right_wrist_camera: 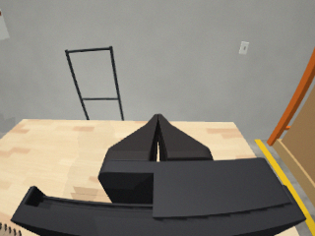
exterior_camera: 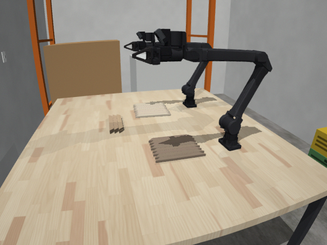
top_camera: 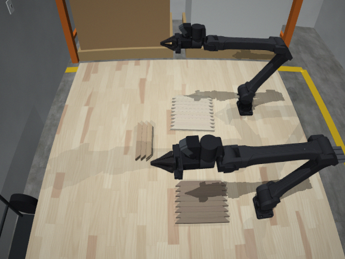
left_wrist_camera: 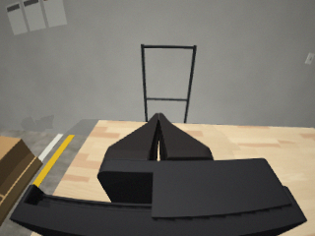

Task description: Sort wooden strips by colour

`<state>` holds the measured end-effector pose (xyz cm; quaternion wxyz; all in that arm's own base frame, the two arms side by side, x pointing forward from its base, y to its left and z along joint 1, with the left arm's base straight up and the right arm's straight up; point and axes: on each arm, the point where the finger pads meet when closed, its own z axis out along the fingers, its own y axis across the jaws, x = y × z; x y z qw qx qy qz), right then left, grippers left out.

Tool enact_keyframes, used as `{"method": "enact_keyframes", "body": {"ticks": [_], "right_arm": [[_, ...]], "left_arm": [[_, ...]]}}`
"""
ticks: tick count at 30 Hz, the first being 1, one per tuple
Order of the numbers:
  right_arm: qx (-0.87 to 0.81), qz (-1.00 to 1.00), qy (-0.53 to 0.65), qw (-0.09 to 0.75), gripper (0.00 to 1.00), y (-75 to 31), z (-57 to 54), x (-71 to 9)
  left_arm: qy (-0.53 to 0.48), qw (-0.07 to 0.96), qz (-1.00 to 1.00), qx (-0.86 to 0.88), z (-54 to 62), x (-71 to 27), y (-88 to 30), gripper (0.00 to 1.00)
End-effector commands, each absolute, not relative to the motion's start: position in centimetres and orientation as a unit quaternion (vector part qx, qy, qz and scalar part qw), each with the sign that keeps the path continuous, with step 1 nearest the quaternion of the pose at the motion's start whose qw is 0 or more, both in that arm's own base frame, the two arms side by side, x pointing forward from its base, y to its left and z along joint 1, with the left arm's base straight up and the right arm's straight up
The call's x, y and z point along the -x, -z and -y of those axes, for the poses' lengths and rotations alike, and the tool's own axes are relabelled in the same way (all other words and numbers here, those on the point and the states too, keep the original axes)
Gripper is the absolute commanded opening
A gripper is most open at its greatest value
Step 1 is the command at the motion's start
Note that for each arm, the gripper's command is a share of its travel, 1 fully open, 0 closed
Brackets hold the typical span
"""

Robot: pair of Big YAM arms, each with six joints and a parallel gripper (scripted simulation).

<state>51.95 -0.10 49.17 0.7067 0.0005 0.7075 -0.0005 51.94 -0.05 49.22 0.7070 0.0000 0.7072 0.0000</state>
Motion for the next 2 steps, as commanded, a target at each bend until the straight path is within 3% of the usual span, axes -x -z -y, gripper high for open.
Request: {"method": "enact_keyframes", "body": {"ticks": [1, 2], "right_arm": [[0.010, -0.695, -0.001, 0.719, 0.01, -51.16, -0.73, -51.31], [0.010, -0.695, -0.001, 0.719, 0.01, -51.16, -0.73, -51.31]], "left_arm": [[0.002, 0.720, -0.694, -0.008, 0.66, -52.24, -52.08, 0.01], [0.002, 0.720, -0.694, -0.008, 0.66, -52.24, -52.08, 0.01]]}}
